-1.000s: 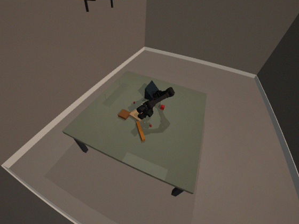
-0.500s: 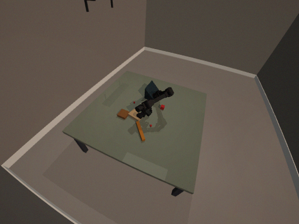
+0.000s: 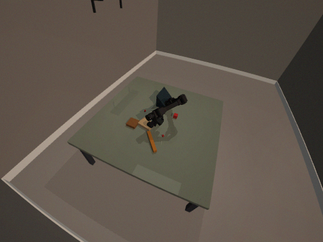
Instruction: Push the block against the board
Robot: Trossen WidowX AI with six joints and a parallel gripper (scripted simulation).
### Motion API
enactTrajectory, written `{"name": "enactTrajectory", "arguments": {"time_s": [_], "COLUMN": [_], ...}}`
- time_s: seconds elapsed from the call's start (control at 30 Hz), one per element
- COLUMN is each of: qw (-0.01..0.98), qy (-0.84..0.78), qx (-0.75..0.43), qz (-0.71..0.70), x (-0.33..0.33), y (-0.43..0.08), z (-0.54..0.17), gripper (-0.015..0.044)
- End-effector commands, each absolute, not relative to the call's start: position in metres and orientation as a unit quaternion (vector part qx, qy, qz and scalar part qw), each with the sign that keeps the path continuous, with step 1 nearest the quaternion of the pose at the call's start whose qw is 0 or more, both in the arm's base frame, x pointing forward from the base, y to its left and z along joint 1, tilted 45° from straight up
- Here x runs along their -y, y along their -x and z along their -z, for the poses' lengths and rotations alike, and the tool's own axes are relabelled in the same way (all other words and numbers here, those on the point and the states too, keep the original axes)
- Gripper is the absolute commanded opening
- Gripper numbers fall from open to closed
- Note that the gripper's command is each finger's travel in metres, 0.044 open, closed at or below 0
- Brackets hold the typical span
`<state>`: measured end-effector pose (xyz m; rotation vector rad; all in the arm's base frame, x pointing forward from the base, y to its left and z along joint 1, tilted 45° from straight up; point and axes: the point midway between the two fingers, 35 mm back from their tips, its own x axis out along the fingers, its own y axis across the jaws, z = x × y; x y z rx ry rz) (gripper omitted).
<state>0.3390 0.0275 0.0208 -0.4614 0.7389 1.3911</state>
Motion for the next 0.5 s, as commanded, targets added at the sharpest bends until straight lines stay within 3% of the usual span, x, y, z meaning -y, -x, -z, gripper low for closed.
{"name": "enactTrajectory", "arguments": {"time_s": [0.0, 0.47], "qw": [0.676, 0.676], "qy": [0.206, 0.205], "qx": [-0.335, -0.334], "qz": [-0.623, -0.624], "x": [-0.034, -0.05], "y": [-0.339, -0.345], "z": [-0.021, -0.037], "gripper": [0.0, 0.0]}}
